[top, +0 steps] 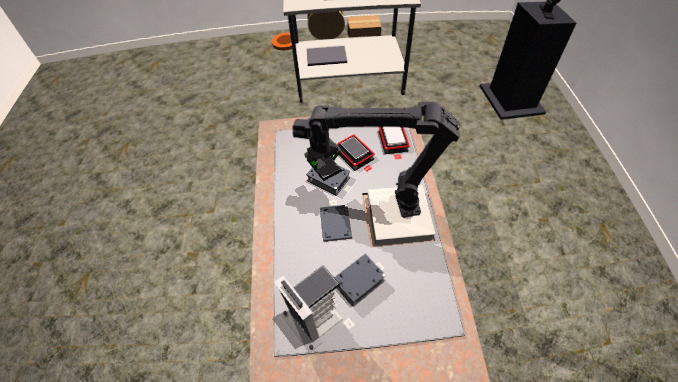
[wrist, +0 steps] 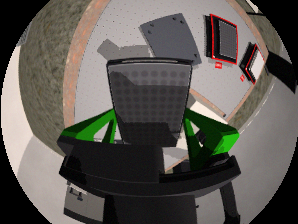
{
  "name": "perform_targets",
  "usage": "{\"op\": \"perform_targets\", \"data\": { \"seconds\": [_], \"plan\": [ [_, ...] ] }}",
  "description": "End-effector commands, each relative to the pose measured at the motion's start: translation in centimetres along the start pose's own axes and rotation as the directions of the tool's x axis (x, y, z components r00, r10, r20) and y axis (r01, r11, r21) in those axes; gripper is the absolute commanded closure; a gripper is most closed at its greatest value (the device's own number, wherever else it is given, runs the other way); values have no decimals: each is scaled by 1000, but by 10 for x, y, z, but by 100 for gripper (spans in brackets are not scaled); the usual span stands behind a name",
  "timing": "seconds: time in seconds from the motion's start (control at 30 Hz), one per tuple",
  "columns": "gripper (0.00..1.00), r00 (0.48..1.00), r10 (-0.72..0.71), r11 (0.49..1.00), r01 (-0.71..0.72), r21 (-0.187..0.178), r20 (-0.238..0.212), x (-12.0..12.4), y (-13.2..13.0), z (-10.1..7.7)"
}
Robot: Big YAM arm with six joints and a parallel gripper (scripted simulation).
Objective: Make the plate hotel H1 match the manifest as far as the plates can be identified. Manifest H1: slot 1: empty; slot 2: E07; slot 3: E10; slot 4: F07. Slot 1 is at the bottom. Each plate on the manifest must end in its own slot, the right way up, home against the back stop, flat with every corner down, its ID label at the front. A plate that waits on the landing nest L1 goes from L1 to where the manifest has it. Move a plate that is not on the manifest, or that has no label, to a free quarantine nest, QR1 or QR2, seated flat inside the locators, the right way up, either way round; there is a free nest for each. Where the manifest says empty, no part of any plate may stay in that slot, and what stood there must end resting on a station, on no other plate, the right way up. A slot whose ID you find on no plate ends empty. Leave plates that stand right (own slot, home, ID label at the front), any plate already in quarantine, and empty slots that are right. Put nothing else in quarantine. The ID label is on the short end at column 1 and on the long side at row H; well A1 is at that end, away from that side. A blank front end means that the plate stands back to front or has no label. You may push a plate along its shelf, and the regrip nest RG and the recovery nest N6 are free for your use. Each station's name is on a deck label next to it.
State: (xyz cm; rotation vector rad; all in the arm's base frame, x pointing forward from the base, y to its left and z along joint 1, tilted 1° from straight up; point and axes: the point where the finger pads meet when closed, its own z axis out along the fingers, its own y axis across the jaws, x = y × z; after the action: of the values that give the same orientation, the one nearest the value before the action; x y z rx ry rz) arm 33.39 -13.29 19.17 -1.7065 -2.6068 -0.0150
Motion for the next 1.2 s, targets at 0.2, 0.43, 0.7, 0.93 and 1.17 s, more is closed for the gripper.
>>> {"op": "perform_targets", "data": {
  "seconds": [0.2,0.43,0.7,0.93,1.17],
  "plan": [
    [14,990,139,990,-138,-21,13,34,13,-12],
    [14,975,220,975,-220,-24,12,49,19,-12],
    [14,957,290,957,-290,-22,7,75,27,-12],
    [14,917,399,917,-399,-22,4,91,30,-11],
    [14,890,456,890,-455,-21,1,114,34,-11]
  ]
}}
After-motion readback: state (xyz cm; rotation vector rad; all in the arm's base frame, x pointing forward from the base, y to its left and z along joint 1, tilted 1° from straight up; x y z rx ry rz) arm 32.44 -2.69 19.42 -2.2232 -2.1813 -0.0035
